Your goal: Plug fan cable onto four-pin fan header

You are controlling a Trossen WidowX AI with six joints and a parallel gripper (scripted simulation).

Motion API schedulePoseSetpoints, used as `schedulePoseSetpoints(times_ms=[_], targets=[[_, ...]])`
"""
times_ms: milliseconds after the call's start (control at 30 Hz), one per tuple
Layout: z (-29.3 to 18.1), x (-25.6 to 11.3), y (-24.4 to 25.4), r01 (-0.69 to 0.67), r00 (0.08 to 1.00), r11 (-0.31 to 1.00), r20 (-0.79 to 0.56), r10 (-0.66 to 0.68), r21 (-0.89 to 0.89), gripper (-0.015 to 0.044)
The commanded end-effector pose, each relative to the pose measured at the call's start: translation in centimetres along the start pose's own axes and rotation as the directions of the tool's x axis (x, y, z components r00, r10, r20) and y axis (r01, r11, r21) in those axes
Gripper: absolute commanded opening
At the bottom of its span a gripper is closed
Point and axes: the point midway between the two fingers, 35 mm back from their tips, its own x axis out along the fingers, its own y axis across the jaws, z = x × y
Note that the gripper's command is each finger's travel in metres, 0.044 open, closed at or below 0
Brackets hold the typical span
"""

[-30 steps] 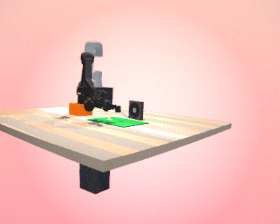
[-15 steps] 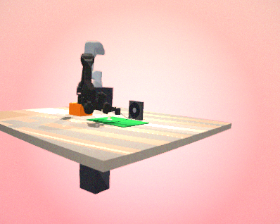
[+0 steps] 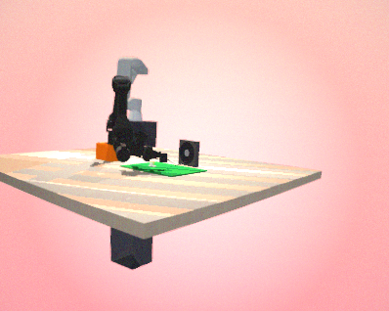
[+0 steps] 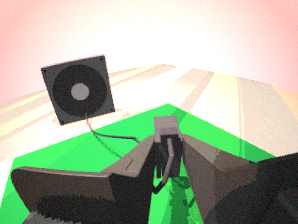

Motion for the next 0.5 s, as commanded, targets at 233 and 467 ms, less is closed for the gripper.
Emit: schedulePoseSetpoints(times_ms=[233,467], targets=[[-1.0,0.2,-0.1,0.001,1.0,1.0,-0.002,-0.001,-0.009,0.0],[-1.6,0.3,-0.1,0.001,1.0,1.0,-0.002,-0.001,-0.009,0.0]])
